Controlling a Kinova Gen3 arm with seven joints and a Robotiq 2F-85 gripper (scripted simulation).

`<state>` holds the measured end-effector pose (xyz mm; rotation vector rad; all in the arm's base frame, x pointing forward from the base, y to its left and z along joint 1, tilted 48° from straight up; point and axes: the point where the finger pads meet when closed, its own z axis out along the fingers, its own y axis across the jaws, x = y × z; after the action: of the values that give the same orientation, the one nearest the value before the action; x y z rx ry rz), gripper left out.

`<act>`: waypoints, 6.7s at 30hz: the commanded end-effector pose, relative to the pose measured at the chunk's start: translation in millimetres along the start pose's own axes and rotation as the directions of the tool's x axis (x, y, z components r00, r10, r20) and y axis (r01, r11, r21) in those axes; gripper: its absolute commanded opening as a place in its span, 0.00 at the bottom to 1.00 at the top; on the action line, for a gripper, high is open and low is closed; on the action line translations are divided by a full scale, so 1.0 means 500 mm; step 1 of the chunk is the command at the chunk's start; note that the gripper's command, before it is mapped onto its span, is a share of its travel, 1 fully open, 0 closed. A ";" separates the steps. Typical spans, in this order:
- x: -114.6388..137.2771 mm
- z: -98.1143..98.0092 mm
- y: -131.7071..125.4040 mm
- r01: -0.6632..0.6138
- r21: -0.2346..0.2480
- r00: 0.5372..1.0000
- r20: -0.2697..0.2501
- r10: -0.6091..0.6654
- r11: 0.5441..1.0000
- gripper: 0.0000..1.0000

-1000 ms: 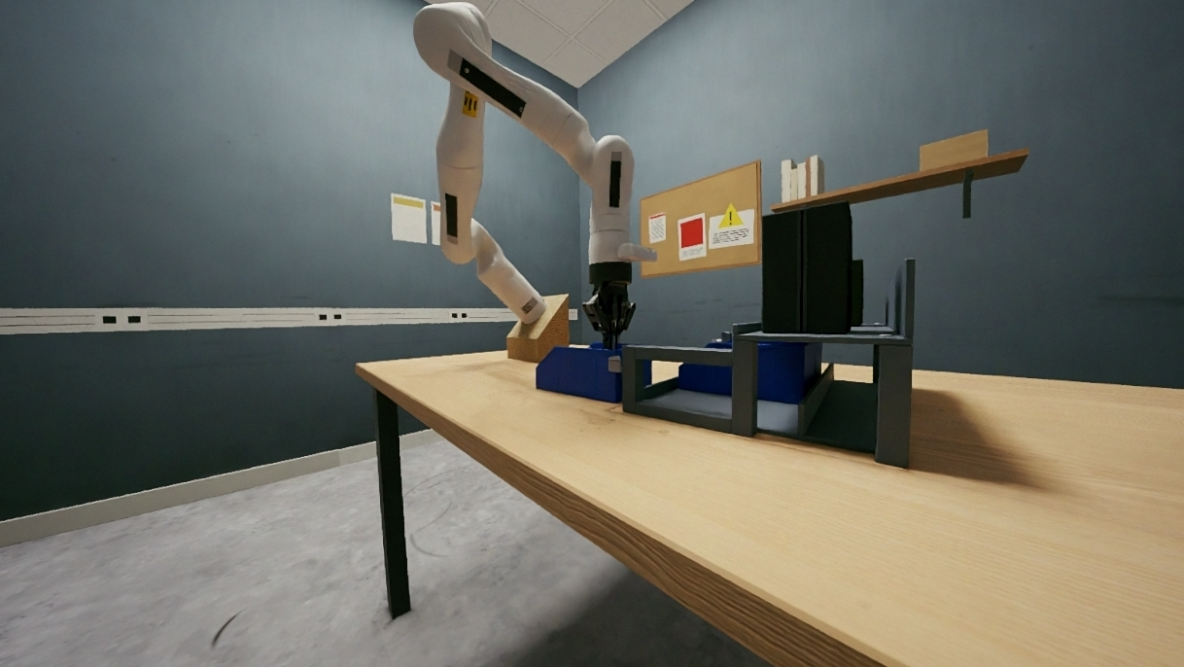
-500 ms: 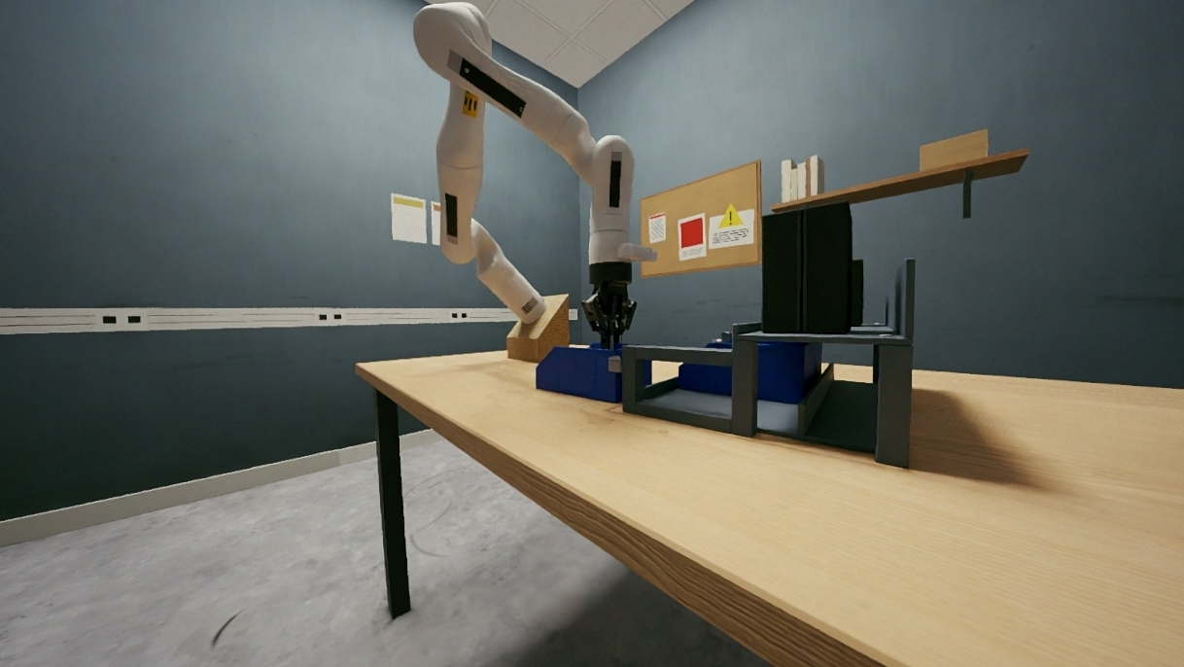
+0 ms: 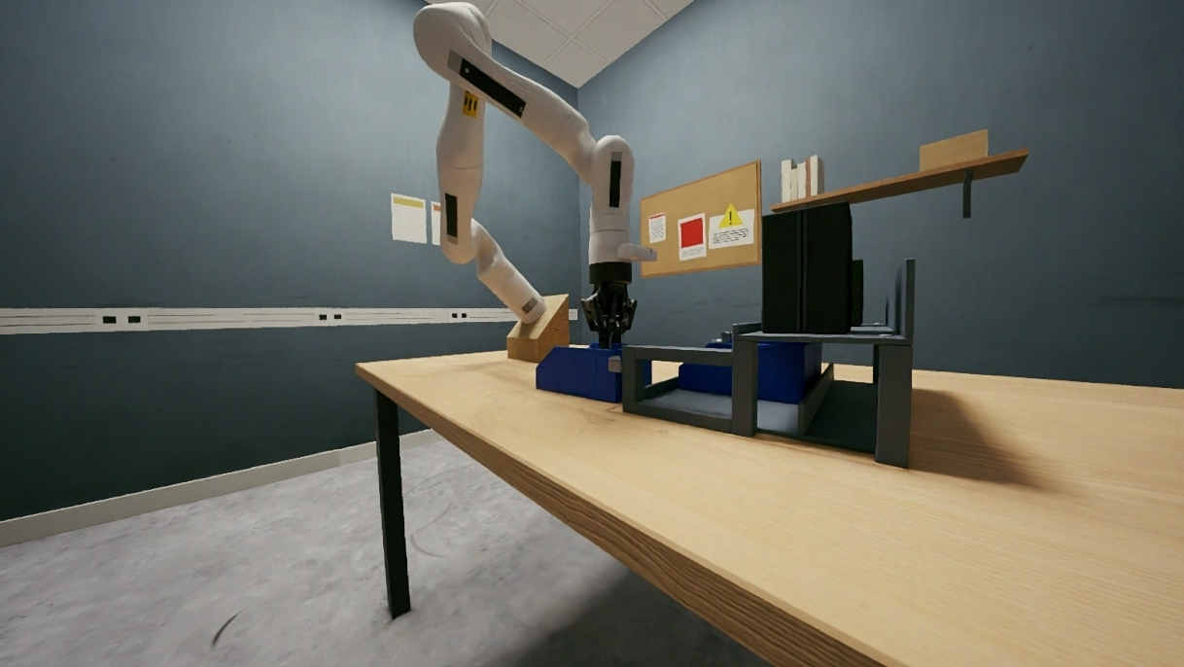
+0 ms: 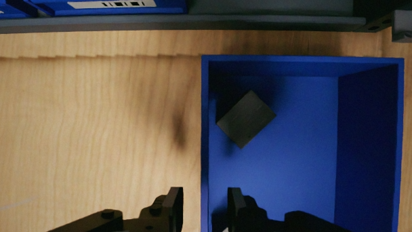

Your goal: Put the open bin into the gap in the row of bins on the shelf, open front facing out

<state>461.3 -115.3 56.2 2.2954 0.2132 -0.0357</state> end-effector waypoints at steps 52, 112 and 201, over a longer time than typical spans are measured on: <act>0.001 -0.050 0.000 0.000 0.000 1.000 -0.002 0.000 1.000 0.35; 0.001 -0.199 -0.001 0.000 0.000 1.000 -0.002 0.000 1.000 0.35; 0.159 -0.149 0.097 -0.497 0.002 0.868 -0.002 0.497 0.868 0.39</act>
<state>544.3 -81.5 134.4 2.2845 -0.3857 0.2317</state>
